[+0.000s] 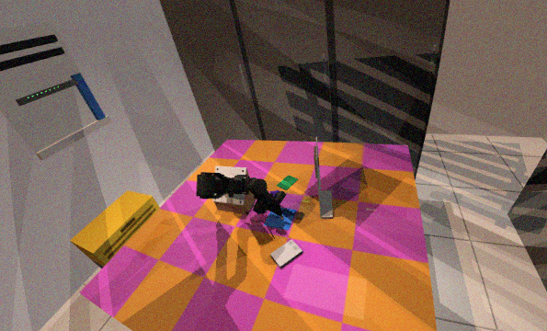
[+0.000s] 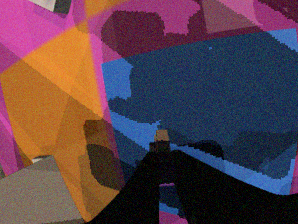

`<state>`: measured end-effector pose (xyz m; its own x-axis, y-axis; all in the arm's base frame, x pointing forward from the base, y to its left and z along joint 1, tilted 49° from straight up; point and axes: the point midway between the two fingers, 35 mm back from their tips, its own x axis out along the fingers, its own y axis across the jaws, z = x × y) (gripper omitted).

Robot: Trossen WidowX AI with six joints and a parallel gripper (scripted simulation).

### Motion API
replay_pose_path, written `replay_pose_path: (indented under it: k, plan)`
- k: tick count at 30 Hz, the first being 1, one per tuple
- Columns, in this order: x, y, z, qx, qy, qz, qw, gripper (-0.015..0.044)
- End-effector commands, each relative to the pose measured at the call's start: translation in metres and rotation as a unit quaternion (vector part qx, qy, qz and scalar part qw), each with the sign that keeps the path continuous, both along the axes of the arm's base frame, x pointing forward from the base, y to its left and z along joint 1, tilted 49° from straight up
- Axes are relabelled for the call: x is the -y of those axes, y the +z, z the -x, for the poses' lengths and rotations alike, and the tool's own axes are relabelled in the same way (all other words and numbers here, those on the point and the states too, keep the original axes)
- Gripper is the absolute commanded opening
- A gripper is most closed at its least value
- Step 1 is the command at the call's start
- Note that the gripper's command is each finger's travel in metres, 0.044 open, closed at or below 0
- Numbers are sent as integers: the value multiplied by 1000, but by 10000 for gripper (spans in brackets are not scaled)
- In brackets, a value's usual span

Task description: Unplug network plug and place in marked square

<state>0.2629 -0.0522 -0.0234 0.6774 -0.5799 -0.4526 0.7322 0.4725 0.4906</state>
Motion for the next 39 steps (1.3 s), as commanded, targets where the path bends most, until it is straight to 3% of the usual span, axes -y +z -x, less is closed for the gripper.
replay_pose_path:
  k: [1, 13, 19, 39]
  plan:
    - [2, -2, 0, -4, 1, 1, 1000, 0]
    - [3, -1, -1, 0, 0, 0, 1000, 0]
    - [3, -1, -1, 0, 0, 0, 1000, 156]
    - [-4, 3, 6, -3, 0, -1, 1000, 156]
